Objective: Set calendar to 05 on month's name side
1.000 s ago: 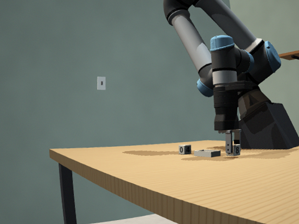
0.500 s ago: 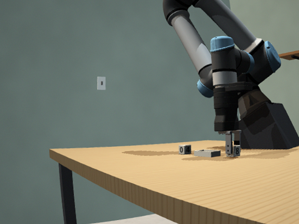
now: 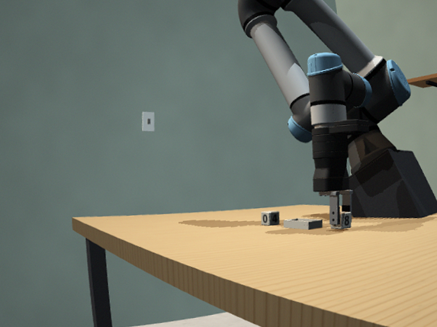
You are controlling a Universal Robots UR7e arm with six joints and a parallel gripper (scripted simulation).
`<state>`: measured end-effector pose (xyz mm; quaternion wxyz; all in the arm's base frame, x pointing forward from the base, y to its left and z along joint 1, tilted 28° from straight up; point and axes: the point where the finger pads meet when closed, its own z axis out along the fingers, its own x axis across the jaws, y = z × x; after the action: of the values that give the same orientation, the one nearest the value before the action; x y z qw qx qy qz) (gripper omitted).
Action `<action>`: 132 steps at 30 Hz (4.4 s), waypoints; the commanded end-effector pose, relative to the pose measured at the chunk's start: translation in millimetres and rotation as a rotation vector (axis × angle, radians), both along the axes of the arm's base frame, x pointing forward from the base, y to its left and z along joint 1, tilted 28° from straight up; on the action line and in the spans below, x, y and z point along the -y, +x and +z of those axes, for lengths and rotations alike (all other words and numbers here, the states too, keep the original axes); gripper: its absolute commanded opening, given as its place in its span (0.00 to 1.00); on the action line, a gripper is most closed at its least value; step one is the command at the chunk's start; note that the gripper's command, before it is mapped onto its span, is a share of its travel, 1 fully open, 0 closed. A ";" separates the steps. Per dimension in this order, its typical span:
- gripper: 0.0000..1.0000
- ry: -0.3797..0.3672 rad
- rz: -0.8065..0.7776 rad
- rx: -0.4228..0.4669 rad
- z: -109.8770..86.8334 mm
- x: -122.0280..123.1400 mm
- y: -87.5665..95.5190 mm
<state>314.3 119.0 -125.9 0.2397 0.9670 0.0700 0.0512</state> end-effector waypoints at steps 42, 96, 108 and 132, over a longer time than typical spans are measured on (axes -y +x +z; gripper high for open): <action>0.60 0.000 0.000 0.001 -3.2 1.6 0.8; 0.60 0.000 0.000 0.001 -3.2 1.6 0.8; 0.60 0.000 0.000 0.001 -3.2 1.6 0.8; 0.90 0.000 0.000 0.001 -3.2 1.6 0.8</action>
<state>314.8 117.2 -129.3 0.2397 0.9670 0.0700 0.0512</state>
